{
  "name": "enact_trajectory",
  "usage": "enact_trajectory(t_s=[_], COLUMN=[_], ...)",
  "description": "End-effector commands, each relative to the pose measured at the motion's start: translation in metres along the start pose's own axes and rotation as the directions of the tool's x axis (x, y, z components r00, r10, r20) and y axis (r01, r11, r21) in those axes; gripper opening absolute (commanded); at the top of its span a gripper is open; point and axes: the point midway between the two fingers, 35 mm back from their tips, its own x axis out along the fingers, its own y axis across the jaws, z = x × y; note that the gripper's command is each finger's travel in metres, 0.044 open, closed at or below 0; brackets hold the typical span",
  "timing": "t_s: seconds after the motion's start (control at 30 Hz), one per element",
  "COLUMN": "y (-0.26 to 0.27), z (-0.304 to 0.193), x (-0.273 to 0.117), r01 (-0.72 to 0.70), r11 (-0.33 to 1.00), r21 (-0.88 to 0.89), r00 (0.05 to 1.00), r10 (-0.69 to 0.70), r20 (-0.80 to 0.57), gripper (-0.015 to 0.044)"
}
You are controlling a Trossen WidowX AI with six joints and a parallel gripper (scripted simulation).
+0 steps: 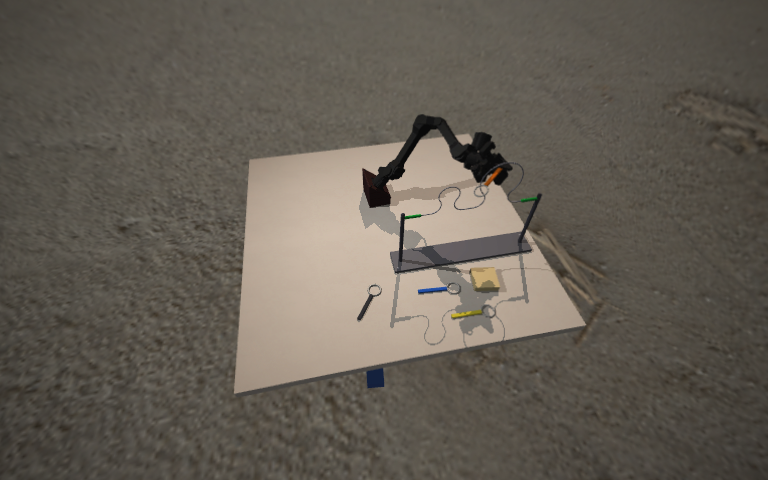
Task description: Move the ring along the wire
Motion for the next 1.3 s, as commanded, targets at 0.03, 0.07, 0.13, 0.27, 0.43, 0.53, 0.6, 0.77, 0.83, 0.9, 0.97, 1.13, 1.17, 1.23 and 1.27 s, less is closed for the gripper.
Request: enact_trajectory(t_s=[0.03, 0.07, 0.13, 0.27, 0.43, 0.53, 0.6, 0.77, 0.83, 0.9, 0.97, 1.13, 1.17, 1.23, 1.27], y=[0.000, 0.000, 0.000, -0.001, -0.005, -0.009, -0.012, -0.023, -0.028, -0.033, -0.039, -0.054, -0.057, -0.063, -0.066], z=[0.000, 0.000, 0.000, 0.000, -0.001, -0.002, -0.002, -0.004, -0.004, -0.004, -0.004, -0.003, -0.002, -0.001, -0.001], x=[0.000, 0.000, 0.000, 0.000, 0.000, 0.000, 0.000, -0.001, -0.001, -0.002, -0.003, -0.005, -0.006, -0.007, -0.008], r01=[-0.026, -0.030, -0.037, -0.049, -0.053, -0.048, -0.043, -0.018, -0.003, 0.012, 0.029, 0.074, 0.082, 0.102, 0.112], r11=[0.999, 0.998, 0.997, 0.995, 0.994, 0.995, 0.996, 0.999, 1.000, 1.000, 0.998, 0.988, 0.986, 0.978, 0.973], r21=[0.046, 0.054, 0.065, 0.086, 0.092, 0.084, 0.075, 0.032, 0.006, -0.020, -0.051, -0.132, -0.146, -0.183, -0.202], r00=[1.000, 1.000, 0.999, 0.999, 0.999, 0.999, 0.999, 1.000, 1.000, 1.000, 1.000, 0.997, 0.996, 0.994, 0.993], r10=[0.025, 0.030, 0.036, 0.048, 0.052, 0.047, 0.042, 0.018, 0.003, -0.012, -0.030, -0.077, -0.085, -0.107, -0.118], r20=[0.006, 0.008, 0.009, 0.012, 0.012, 0.010, 0.009, 0.001, -0.003, -0.006, -0.010, -0.017, -0.017, -0.019, -0.019], gripper=[-0.0150, -0.0150, -0.0150, -0.0150, -0.0150, -0.0150, -0.0150, -0.0150, -0.0150, -0.0150, -0.0150, -0.0150, -0.0150, -0.0150, -0.0150])
